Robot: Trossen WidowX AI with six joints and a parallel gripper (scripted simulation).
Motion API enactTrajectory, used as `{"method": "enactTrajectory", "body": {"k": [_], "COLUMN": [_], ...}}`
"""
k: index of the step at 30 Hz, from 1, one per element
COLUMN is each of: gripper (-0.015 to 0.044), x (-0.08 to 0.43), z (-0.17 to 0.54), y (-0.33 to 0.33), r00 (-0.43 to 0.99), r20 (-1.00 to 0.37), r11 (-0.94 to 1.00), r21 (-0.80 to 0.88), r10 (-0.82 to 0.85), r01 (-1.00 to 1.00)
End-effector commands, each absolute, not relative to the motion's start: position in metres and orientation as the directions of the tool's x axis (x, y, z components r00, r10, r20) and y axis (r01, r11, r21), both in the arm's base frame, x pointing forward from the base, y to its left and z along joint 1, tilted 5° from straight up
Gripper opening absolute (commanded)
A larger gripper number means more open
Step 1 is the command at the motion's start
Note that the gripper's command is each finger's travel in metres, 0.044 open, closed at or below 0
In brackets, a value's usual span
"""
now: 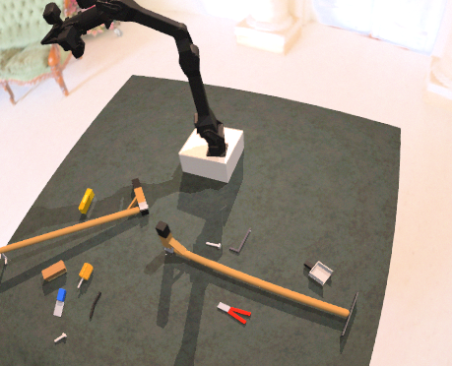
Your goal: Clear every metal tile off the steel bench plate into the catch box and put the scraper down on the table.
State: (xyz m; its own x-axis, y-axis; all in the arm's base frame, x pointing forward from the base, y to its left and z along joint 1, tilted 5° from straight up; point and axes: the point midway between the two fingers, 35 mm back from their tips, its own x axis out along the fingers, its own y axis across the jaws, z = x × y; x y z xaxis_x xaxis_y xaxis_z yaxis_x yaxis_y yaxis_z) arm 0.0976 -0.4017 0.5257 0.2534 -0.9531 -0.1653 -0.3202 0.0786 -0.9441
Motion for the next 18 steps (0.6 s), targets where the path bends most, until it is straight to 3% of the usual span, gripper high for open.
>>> {"method": "enactTrajectory", "body": {"k": [1, 18], "gripper": [0.0000, 0.0000], "x": [0.112, 0.165], "z": [0.518, 0.497], "y": [-0.406, -0.407], "r00": [0.280, 0.381], "r20": [-0.187, -0.241], "r11": [0.100, 0.160], "r21": [-0.949, -0.959], "r10": [-0.942, -0.893], "r01": [-0.299, -0.232]}}
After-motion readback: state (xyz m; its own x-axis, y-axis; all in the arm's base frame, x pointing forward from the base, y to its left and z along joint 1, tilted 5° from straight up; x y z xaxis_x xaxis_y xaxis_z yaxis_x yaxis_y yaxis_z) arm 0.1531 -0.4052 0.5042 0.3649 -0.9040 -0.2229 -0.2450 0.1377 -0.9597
